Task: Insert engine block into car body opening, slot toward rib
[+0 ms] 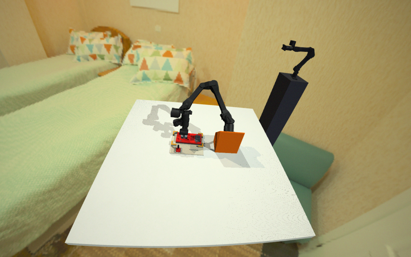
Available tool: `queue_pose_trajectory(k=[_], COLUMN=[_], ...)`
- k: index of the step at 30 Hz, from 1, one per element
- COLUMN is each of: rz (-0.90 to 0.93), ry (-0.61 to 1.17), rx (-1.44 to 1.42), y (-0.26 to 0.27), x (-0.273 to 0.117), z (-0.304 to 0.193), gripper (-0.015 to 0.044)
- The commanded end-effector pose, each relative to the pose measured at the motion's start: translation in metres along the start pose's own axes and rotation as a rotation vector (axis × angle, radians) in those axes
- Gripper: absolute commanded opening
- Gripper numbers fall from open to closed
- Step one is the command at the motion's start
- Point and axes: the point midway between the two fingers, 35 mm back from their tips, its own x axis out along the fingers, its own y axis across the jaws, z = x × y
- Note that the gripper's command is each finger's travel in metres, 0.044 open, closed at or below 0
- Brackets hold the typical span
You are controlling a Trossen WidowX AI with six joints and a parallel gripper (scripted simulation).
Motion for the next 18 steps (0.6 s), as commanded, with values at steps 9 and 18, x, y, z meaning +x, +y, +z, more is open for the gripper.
queue_pose_trajectory(k=[9,18], rz=[-0.004,-0.004], ry=[-0.001,-0.001], rx=[0.033,0.015], y=[-0.0003,-0.0003], x=[0.0006,0.0008], z=[0.0004,0.0004], gripper=[0.0158,0.0158])
